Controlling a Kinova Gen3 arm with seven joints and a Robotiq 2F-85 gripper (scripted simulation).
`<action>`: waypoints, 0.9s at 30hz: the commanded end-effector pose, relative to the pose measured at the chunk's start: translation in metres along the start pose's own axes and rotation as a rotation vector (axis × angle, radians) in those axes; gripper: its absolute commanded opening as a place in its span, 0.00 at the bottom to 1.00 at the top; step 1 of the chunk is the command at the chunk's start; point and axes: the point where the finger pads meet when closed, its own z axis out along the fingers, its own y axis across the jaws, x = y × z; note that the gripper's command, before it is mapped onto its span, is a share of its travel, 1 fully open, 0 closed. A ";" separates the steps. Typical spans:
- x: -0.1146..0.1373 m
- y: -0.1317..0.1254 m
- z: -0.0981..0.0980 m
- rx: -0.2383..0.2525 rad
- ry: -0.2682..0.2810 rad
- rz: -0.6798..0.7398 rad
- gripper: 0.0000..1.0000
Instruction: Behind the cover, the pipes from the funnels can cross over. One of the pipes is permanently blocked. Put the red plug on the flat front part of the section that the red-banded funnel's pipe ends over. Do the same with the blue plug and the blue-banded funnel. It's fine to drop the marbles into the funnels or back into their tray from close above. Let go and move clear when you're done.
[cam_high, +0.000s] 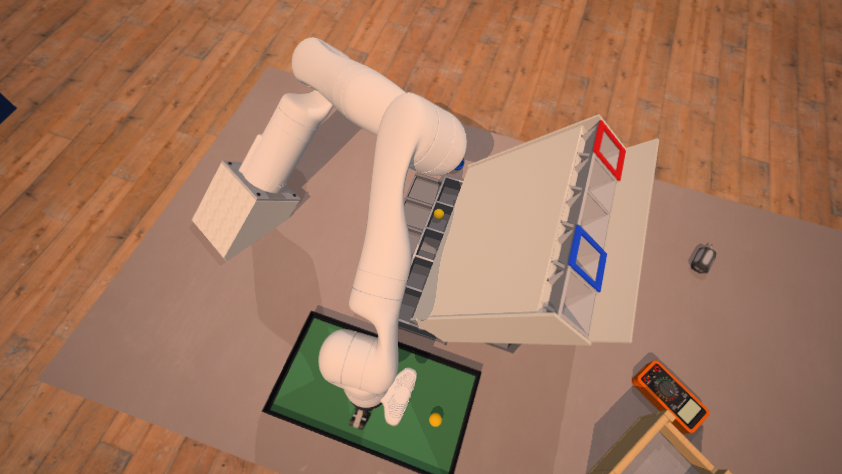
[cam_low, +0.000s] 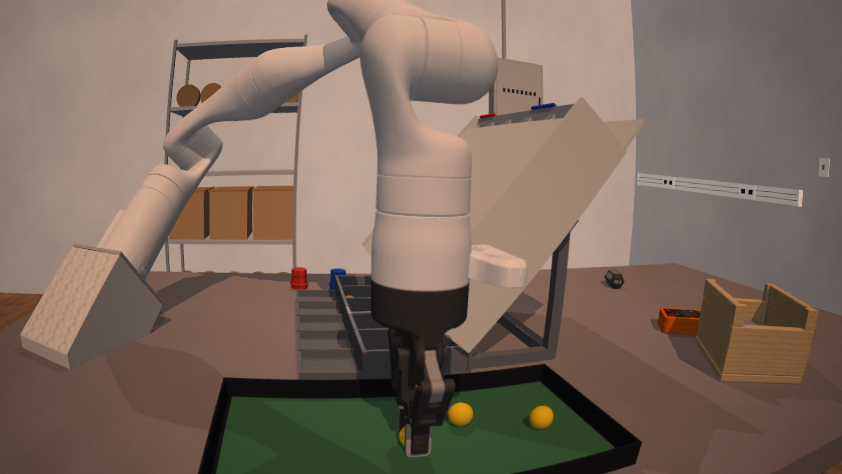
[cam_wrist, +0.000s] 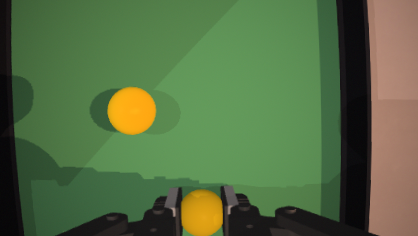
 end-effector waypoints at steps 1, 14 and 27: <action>0.000 0.000 -0.072 0.003 -0.001 0.002 0.00; 0.000 -0.001 -0.133 0.003 -0.001 0.002 0.00; 0.003 0.000 -0.173 0.001 -0.002 0.002 0.00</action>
